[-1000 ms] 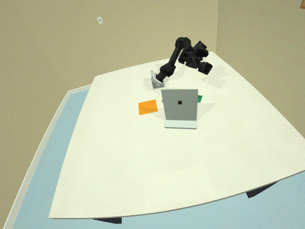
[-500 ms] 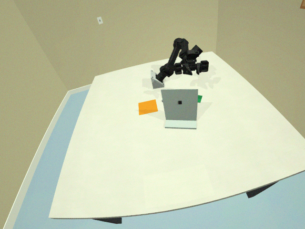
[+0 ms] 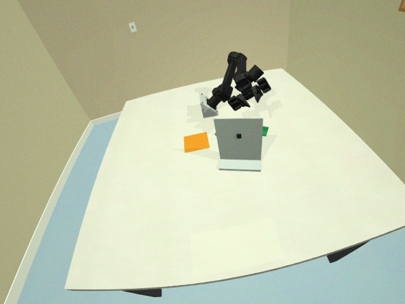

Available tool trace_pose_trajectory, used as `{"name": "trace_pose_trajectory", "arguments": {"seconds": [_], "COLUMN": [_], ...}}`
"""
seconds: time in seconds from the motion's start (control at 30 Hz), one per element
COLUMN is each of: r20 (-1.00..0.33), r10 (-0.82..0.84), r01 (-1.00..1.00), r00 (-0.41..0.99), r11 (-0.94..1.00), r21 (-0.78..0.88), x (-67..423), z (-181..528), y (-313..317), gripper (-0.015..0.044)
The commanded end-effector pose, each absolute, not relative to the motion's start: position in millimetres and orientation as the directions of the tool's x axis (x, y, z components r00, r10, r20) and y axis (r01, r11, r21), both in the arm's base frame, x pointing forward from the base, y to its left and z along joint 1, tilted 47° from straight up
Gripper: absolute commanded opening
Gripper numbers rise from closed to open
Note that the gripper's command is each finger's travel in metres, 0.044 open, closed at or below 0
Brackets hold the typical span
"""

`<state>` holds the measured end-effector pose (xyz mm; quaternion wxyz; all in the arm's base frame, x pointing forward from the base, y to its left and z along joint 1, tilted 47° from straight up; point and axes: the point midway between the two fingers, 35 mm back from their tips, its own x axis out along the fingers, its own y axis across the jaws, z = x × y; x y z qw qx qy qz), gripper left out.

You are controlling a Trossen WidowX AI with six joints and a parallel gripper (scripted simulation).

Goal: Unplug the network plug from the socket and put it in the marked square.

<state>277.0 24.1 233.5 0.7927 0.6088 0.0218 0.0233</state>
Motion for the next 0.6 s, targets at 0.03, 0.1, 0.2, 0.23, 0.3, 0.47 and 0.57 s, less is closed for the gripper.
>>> {"name": "trace_pose_trajectory", "arguments": {"seconds": [0.03, 0.1, 0.2, 0.23, 0.3, 0.47, 0.57], "r20": [-0.008, -0.011, -0.014, -0.015, -0.018, -0.024, -0.027], "r10": [0.063, 0.066, 0.07, 0.071, 0.073, 0.079, 0.083], "r01": [0.001, 0.008, 0.019, 0.022, 0.03, 0.049, 0.061], "r00": [0.998, 0.998, 0.997, 0.997, 0.997, 0.997, 0.996], "r11": [0.107, 0.038, -0.066, -0.101, -0.17, -0.337, -0.433], "r21": [0.994, 0.999, 0.998, 0.995, 0.985, 0.94, 0.9], "x": [272, 271, 268, 267, 265, 260, 257], "z": [223, 219, 211, 209, 204, 192, 184], "y": [25, 26, 27, 27, 28, 29, 30], "gripper": [0.0156, 0.0156, 0.0156, 0.0156, 0.0156, 0.0156, 0.0156]}}
